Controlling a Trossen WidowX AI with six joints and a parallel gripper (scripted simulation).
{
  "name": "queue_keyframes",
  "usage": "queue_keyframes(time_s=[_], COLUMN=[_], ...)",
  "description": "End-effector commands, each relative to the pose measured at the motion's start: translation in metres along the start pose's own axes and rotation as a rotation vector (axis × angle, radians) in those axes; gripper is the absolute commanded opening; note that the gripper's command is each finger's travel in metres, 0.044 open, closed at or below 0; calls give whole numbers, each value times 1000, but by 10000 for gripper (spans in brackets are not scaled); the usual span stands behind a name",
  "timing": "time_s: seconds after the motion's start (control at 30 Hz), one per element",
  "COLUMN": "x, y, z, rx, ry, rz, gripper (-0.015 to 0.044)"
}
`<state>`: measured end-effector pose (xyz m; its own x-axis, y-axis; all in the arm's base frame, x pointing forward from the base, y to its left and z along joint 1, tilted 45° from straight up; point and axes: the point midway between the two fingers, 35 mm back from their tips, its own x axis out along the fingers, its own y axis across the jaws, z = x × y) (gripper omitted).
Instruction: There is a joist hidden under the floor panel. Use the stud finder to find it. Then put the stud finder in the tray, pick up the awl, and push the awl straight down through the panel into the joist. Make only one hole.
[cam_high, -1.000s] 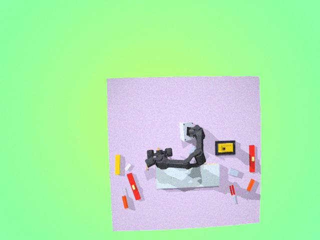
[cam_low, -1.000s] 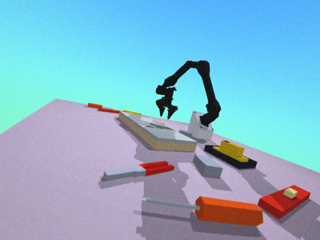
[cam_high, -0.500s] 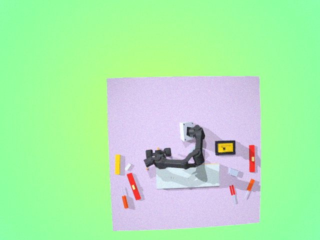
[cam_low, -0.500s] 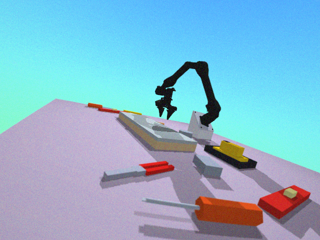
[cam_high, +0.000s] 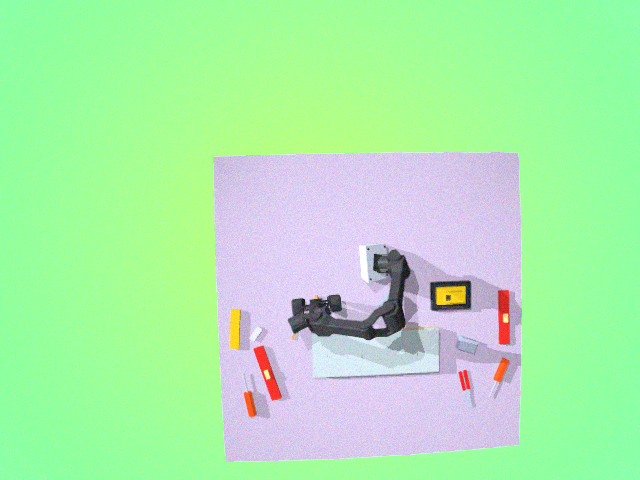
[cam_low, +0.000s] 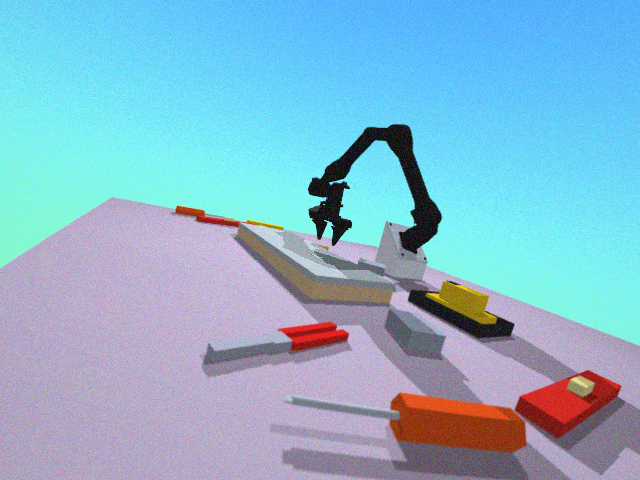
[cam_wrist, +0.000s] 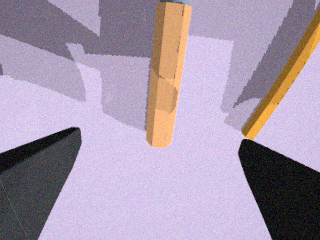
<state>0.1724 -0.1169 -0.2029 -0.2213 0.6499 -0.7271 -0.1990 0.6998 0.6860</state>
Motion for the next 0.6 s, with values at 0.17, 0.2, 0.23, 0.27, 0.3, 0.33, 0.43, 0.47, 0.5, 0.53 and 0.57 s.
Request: queue_keyframes(time_s=[0.17,0.2,0.23,0.27,0.3,0.33,0.43,0.47,0.5,0.53,0.57], x=[16,17,19,20,22,23,24,24,24,24,24], y=[1,1,1,1,2,2,2,2,2,2,2], z=[2,2,2,2,2,2,2,2,2,2,2], rx=[4,4,4,4,4,4,4,4,4,4,4], ry=[-4,-4,-4,-4,-4,-4,-4,-4,-4,-4,-4], rz=[3,3,3,3,3,3,3,3,3,3,3], gripper=[440,440,440,440,440,440,414,387,361,335,309])
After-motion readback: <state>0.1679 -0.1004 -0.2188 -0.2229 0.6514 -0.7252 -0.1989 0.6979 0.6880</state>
